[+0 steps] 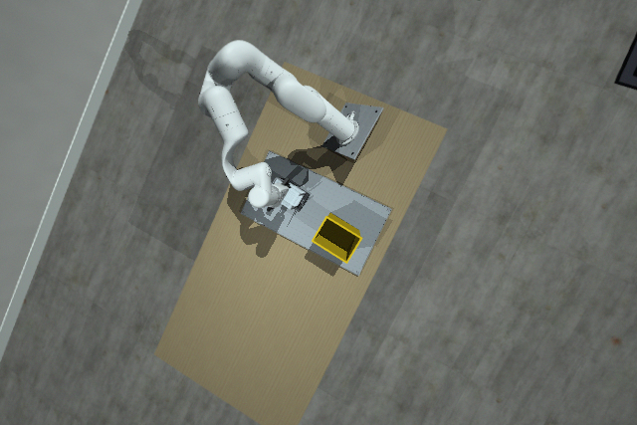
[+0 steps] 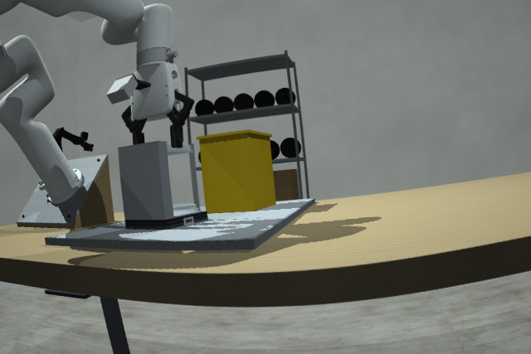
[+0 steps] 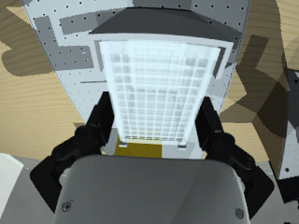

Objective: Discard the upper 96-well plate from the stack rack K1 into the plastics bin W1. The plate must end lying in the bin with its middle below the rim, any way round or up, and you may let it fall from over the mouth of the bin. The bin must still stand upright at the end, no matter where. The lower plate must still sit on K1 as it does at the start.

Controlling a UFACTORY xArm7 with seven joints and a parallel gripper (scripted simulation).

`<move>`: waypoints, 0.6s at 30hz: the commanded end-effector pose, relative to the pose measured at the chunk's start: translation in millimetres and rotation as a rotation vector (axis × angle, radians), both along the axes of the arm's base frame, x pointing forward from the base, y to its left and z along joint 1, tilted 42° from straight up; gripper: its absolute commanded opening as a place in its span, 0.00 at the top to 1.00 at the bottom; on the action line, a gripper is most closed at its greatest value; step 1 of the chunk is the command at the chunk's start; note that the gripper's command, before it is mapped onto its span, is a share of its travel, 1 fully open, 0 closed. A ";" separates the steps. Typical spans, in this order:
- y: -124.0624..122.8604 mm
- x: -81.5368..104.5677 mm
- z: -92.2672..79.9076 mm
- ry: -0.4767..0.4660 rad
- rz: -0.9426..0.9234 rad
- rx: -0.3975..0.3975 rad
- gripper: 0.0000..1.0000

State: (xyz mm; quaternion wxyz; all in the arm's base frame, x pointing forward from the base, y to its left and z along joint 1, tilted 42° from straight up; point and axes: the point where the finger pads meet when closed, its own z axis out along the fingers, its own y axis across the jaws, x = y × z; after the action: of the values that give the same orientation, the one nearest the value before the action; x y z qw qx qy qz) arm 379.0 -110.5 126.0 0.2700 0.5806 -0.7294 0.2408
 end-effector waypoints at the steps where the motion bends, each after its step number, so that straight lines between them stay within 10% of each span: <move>1: 5.2 2.0 5.5 -0.003 0.003 0.000 1.00; 18: 21.8 4.8 24.0 -0.003 0.003 0.000 1.00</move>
State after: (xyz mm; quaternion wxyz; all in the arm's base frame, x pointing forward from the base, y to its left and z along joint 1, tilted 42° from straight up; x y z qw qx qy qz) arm 382.0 -92.8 145.7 0.2700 0.5806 -0.7294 0.2408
